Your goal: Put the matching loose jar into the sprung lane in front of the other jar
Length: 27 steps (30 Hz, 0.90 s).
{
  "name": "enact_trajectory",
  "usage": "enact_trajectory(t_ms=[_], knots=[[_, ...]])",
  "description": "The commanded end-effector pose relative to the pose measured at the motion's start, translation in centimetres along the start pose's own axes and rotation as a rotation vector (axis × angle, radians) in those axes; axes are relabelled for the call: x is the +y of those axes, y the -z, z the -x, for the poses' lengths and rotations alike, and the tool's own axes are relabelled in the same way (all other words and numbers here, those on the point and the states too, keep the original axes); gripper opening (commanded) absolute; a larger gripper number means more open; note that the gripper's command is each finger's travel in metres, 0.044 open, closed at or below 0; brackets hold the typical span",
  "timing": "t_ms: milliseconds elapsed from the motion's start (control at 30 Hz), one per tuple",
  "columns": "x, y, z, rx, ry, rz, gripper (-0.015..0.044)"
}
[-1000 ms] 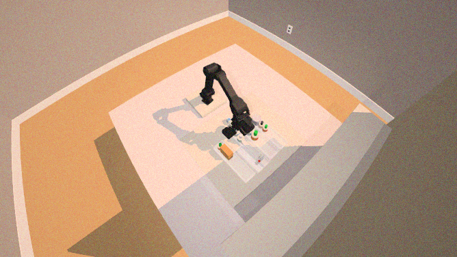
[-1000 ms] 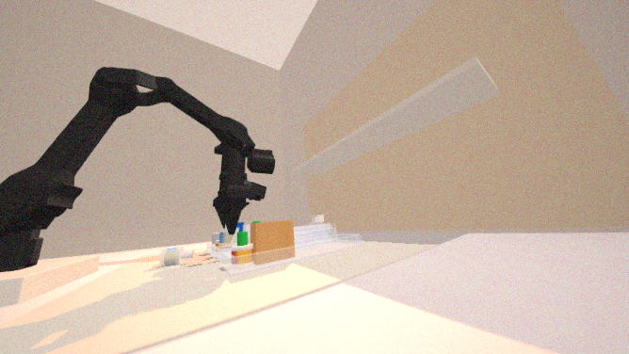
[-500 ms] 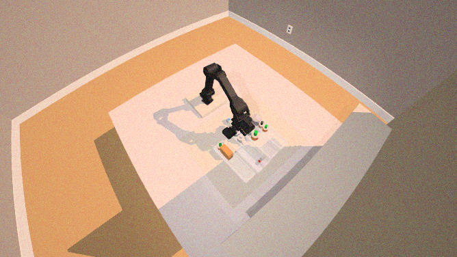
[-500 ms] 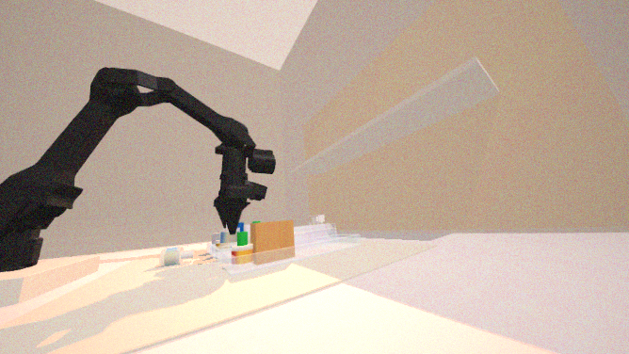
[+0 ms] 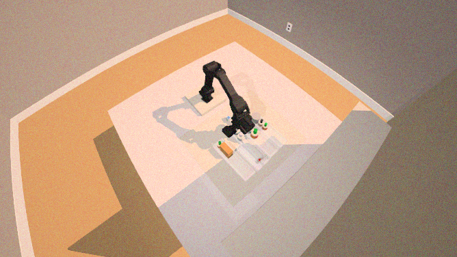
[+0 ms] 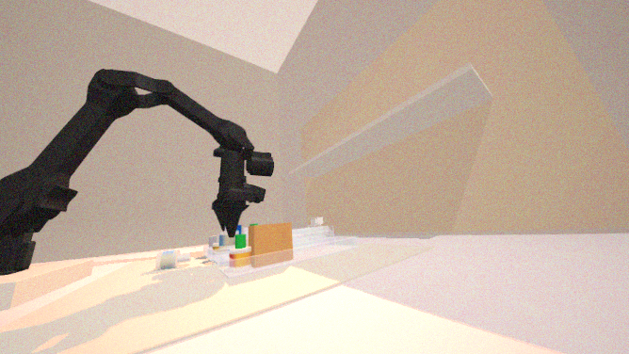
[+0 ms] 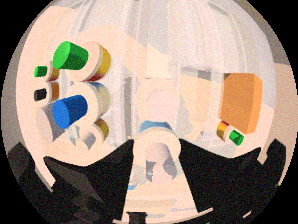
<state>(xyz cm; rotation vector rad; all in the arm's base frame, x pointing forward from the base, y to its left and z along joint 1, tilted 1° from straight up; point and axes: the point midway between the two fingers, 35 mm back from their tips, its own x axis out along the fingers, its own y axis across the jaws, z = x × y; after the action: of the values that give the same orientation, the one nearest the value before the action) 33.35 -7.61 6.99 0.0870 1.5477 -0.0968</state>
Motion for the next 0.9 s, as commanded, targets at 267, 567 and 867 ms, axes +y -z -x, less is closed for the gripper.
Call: enact_trajectory(t_ms=[267,567,867], knots=[[-0.06,-0.55,-0.45,-0.022,0.002,-0.005,0.0],[-0.06,-0.52,-0.77,-0.022,0.002,-0.005,0.0],[-0.06,-0.47,-1.09,-0.022,0.002,-0.005,0.0]])
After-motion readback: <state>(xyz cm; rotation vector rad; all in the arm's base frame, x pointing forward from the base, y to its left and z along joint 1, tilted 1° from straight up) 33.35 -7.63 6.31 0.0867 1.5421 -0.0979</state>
